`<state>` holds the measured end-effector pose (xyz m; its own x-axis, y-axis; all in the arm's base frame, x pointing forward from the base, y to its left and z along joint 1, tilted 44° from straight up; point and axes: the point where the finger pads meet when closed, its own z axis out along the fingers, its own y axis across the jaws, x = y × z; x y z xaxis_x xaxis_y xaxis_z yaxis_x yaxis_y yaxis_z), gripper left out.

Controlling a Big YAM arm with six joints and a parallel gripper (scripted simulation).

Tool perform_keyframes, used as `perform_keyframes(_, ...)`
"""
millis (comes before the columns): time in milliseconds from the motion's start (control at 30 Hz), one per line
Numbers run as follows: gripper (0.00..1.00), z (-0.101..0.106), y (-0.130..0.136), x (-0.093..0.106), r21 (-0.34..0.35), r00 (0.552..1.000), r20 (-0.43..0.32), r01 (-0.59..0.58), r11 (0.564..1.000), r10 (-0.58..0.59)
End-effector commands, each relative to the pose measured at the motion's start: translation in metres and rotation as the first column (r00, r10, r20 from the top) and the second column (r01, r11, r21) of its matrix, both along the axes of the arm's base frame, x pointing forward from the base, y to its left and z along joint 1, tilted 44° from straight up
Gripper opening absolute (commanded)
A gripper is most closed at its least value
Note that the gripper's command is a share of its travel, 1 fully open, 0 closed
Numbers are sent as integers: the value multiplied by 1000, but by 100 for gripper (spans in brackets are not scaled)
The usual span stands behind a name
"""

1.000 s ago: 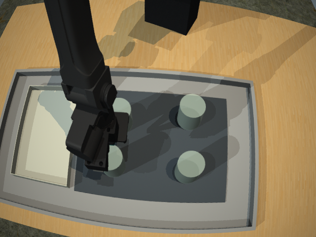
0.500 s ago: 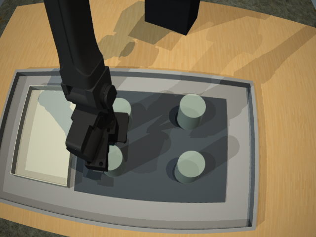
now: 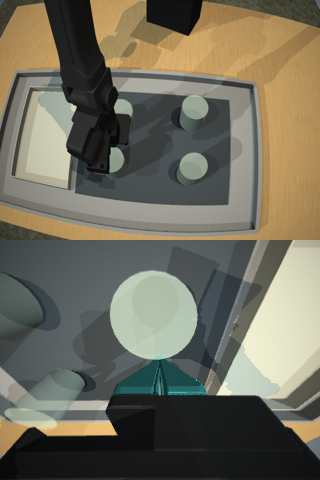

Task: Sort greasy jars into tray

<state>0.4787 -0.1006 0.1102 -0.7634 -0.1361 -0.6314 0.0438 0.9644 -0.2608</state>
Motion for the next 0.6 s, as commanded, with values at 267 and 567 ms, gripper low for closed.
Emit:
perform_keyframes(267,0,4,1,15,0,1000,8,0,1000,0)
perform_keyframes(567,0,5,1,16,0,1000,8,0,1000,0)
